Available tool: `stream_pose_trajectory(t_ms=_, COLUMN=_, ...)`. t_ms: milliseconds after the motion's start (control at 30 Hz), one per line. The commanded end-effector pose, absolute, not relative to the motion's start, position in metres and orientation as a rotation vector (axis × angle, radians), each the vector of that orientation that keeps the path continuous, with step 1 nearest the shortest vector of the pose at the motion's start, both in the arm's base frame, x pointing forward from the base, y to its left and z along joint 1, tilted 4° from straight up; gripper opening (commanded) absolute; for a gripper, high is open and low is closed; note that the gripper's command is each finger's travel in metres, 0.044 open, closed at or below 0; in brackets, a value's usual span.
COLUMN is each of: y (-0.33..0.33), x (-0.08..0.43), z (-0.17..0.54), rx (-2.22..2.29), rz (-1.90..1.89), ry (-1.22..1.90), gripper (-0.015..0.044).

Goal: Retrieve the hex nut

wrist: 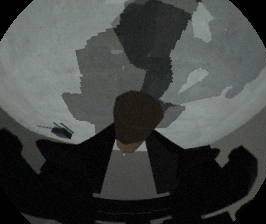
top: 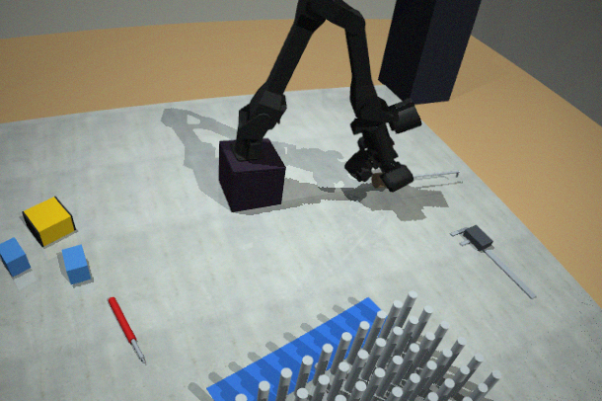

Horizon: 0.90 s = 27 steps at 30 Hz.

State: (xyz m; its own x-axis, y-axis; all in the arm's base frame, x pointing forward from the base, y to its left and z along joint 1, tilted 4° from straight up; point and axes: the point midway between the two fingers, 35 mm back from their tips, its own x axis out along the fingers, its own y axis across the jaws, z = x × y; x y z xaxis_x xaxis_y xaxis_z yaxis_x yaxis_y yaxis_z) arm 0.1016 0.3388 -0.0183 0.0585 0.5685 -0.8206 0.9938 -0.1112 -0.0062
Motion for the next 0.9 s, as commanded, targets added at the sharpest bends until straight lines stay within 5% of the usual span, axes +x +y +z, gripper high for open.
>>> stream_pose_trajectory(t_ms=0, y=0.338, x=0.102, z=-0.021, rx=1.750, rz=-0.919, ry=1.564, gripper=0.0000)
stream_pose_trajectory(t_ms=533, y=0.335, x=0.100, z=-0.033, rx=1.749, rz=-0.919, ry=1.564, gripper=0.0000)
stream_pose_trajectory(t_ms=867, y=0.336, x=0.100, z=-0.031, rx=1.745, rz=-0.918, ry=1.566, gripper=0.0262)
